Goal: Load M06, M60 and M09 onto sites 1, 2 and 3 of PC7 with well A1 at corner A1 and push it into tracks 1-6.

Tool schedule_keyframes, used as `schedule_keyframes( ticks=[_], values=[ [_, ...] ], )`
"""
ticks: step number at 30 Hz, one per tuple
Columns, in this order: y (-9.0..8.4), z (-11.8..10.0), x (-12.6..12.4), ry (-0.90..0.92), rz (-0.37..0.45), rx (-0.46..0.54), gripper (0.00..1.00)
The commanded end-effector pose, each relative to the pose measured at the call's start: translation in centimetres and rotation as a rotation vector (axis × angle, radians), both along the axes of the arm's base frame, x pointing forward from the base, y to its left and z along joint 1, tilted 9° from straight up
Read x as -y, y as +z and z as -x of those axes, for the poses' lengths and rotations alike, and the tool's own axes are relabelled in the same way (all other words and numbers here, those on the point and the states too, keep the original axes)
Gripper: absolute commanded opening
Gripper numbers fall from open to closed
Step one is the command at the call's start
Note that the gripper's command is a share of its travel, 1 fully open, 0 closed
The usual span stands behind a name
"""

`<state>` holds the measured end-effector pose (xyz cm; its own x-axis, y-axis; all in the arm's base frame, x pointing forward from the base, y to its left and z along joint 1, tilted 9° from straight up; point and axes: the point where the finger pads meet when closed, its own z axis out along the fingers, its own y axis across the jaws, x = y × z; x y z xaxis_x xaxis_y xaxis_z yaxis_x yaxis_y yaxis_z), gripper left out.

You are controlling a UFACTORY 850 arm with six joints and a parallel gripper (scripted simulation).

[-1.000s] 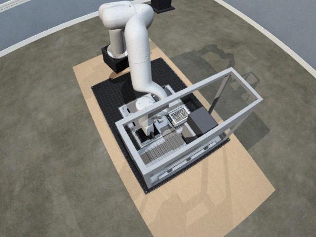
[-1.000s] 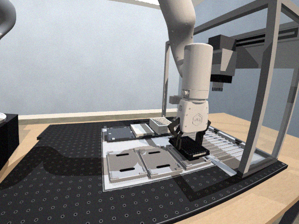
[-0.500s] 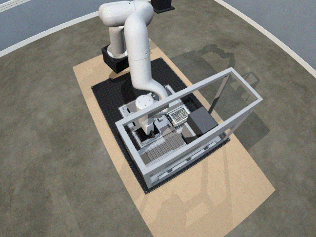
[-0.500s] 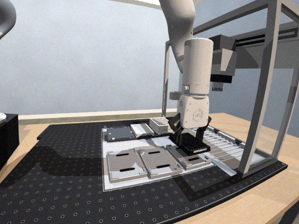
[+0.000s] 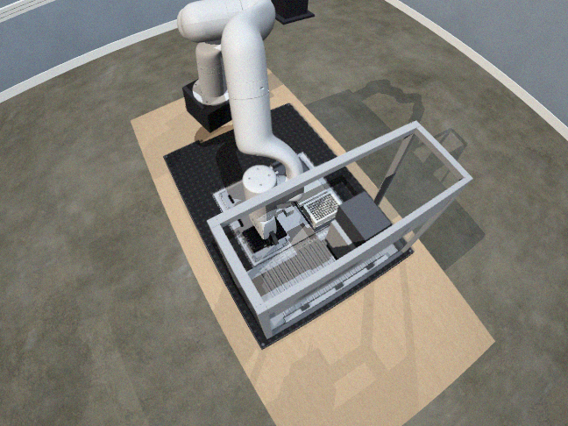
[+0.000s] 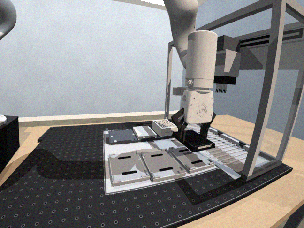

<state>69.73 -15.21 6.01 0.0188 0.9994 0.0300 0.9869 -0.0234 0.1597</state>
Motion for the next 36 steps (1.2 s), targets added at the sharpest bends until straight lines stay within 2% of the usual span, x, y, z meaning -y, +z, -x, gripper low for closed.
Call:
schedule_keyframes(
  ticks=[1,36],
  values=[
    [0.7,0.0,0.0,0.0,0.001,0.003,0.0],
    [5.6,0.8,0.2,0.0,0.001,0.003,0.0]
  ],
)
